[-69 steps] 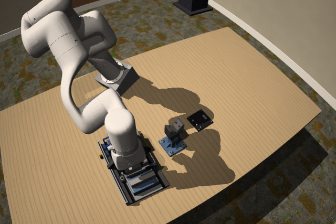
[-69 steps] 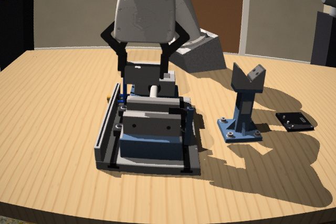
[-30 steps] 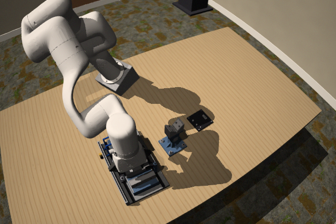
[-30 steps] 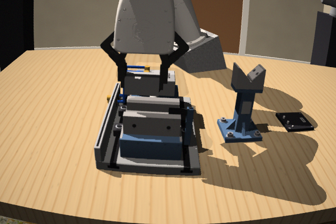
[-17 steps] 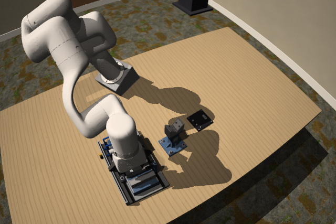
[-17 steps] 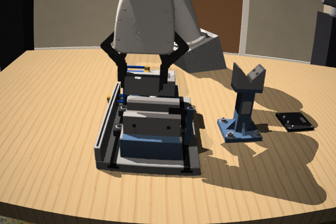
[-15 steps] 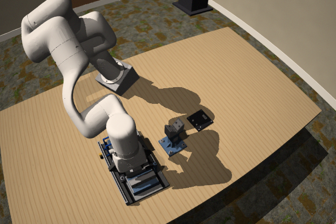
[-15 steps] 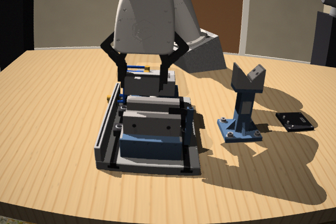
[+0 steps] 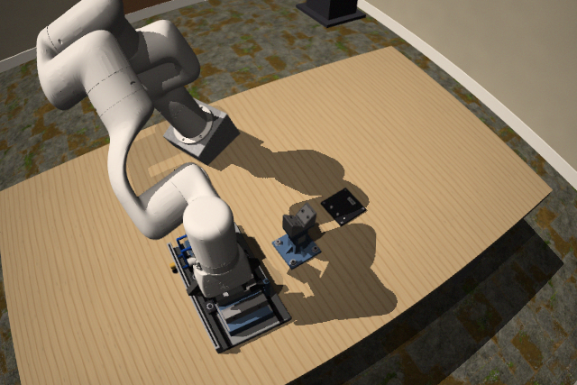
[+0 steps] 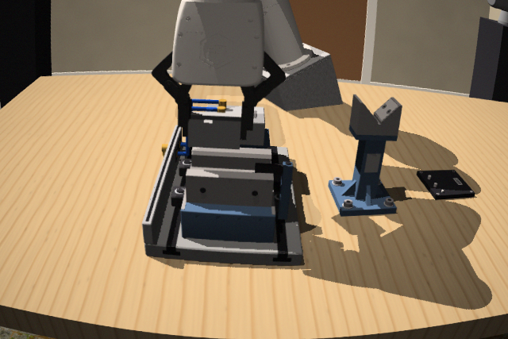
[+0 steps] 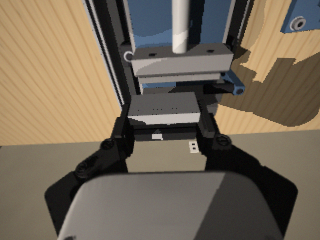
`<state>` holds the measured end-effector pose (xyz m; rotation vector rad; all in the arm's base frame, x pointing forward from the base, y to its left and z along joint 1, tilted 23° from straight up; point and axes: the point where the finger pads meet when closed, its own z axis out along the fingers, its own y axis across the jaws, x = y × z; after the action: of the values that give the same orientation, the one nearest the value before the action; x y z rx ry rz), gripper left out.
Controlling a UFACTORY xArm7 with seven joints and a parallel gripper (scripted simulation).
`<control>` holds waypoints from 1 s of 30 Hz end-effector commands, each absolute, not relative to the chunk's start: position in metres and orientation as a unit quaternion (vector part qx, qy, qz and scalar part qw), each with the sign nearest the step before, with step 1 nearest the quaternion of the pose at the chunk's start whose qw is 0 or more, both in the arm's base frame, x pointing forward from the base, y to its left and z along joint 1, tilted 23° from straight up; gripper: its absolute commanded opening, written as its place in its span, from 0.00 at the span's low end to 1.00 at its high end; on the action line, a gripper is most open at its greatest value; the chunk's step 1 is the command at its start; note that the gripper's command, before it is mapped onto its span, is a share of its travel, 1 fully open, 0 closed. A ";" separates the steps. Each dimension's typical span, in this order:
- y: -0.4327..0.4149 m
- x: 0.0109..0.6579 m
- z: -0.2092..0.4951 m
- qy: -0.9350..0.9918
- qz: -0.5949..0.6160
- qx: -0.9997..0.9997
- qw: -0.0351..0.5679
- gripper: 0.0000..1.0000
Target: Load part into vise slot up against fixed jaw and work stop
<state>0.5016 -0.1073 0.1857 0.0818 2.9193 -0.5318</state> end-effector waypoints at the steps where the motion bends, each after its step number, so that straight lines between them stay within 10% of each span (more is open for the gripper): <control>1: -0.107 0.503 0.186 0.980 -0.179 0.027 0.089 0.00; 30: -0.113 0.506 0.171 0.980 -0.179 0.027 0.089 0.00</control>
<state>0.5045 -0.1133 0.1701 0.0819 2.9194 -0.5318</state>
